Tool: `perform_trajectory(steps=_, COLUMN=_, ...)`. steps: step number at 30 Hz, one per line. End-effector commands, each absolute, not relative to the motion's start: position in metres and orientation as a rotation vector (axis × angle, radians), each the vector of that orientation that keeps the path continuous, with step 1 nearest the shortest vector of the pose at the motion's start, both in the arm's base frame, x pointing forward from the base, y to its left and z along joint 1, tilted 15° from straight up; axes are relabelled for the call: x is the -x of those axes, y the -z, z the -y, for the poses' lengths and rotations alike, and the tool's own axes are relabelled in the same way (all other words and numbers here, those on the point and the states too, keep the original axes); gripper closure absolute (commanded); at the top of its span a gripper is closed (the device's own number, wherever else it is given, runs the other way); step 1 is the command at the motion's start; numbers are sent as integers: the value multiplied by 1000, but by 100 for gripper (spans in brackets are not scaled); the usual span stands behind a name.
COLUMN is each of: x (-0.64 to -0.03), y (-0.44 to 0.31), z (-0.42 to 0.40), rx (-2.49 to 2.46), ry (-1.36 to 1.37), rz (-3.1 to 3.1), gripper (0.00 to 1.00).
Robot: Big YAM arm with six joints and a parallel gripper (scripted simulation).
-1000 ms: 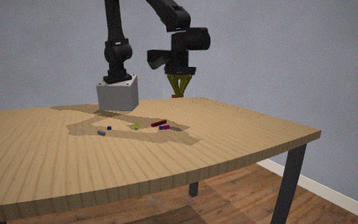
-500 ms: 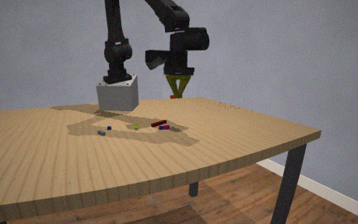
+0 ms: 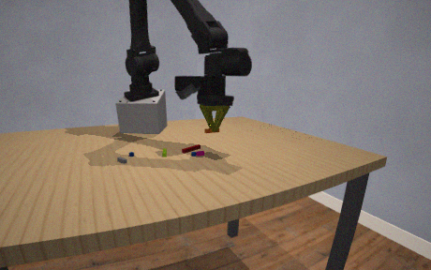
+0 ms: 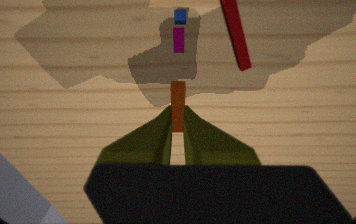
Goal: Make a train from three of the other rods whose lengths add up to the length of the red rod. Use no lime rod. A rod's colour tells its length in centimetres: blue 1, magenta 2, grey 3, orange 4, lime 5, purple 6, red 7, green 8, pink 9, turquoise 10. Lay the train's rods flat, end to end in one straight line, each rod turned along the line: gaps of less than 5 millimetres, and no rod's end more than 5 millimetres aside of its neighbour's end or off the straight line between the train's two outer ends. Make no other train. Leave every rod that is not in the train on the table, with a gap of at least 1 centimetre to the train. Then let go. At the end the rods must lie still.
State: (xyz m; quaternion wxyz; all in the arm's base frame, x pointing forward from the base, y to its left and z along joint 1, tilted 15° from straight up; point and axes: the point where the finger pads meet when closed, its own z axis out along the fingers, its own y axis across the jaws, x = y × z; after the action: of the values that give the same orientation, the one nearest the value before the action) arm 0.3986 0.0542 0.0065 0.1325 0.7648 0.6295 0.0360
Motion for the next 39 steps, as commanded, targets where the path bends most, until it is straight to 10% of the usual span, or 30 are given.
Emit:
perform_trajectory(steps=1, x=-401, y=13, z=-45, rx=-2222, ry=-90, rz=-1827, gripper=96)
perform_trajectory(steps=39, x=-408, y=39, z=-40, rx=-2222, ry=-100, rz=-1819, gripper=96)
